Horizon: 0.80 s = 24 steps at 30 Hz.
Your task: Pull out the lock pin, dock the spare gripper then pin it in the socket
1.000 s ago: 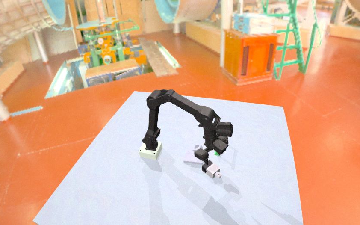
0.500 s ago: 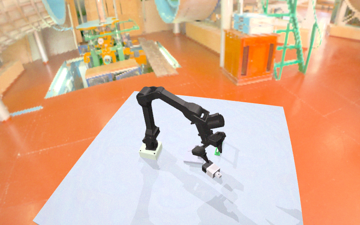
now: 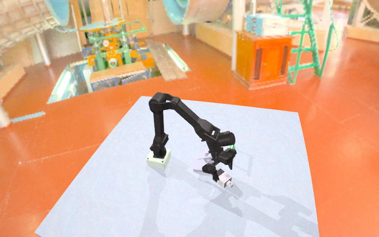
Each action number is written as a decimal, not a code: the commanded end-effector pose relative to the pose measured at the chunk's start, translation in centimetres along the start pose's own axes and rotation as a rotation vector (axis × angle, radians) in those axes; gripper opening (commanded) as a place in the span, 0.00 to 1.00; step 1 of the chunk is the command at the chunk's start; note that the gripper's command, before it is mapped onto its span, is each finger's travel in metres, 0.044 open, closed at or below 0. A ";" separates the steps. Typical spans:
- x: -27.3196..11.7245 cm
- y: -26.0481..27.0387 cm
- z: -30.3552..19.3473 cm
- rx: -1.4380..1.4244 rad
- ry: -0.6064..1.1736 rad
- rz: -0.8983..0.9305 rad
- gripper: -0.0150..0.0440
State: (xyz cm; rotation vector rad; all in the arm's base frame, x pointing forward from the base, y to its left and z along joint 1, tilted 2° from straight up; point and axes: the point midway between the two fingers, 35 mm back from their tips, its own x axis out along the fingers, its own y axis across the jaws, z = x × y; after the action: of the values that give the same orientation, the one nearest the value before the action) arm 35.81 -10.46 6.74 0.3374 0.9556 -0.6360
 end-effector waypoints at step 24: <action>3.9 0.0 -2.1 0.004 -0.007 -0.002 1.00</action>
State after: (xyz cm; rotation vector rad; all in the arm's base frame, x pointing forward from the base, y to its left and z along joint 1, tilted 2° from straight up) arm 36.15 -10.68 3.00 0.3405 0.9453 -0.6385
